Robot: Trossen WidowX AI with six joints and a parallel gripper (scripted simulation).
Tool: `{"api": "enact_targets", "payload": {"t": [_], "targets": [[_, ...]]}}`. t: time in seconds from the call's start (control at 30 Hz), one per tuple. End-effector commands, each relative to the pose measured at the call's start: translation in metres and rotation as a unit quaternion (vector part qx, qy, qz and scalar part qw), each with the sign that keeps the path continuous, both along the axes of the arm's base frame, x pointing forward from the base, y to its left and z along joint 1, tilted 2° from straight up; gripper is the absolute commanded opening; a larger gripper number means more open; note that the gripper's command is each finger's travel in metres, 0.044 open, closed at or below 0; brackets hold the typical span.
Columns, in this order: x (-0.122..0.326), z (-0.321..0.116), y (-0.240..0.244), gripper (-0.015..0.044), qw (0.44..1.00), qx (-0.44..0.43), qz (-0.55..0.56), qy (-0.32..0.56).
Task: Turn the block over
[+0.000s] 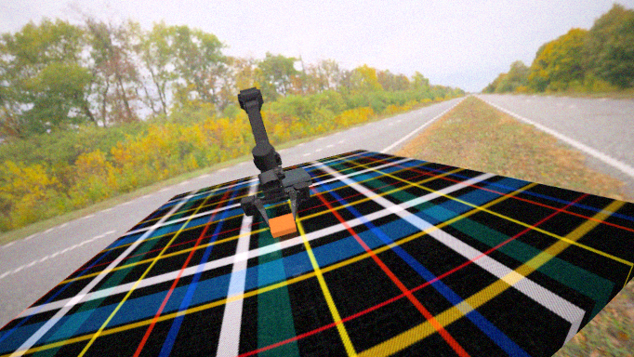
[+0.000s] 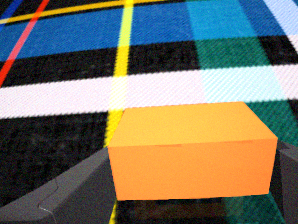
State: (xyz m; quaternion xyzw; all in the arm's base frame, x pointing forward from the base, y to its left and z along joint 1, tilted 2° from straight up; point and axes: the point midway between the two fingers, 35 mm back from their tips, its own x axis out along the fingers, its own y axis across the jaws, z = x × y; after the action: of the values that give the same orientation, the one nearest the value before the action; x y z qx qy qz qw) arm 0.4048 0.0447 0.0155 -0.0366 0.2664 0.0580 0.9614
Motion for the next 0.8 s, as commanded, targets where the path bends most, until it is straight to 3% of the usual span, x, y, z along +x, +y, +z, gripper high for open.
{"api": "enact_targets", "payload": {"t": [0.0, 0.37, 0.77], "targets": [[-0.009, -0.010, -0.001, 0.0000, 1.000, 0.002, 0.004, -0.016], [-0.024, -0.006, -0.003, 0.0000, 0.996, 0.011, 0.007, -0.090], [-0.026, -0.002, -0.003, 0.0000, 0.995, 0.012, 0.008, -0.103]]}}
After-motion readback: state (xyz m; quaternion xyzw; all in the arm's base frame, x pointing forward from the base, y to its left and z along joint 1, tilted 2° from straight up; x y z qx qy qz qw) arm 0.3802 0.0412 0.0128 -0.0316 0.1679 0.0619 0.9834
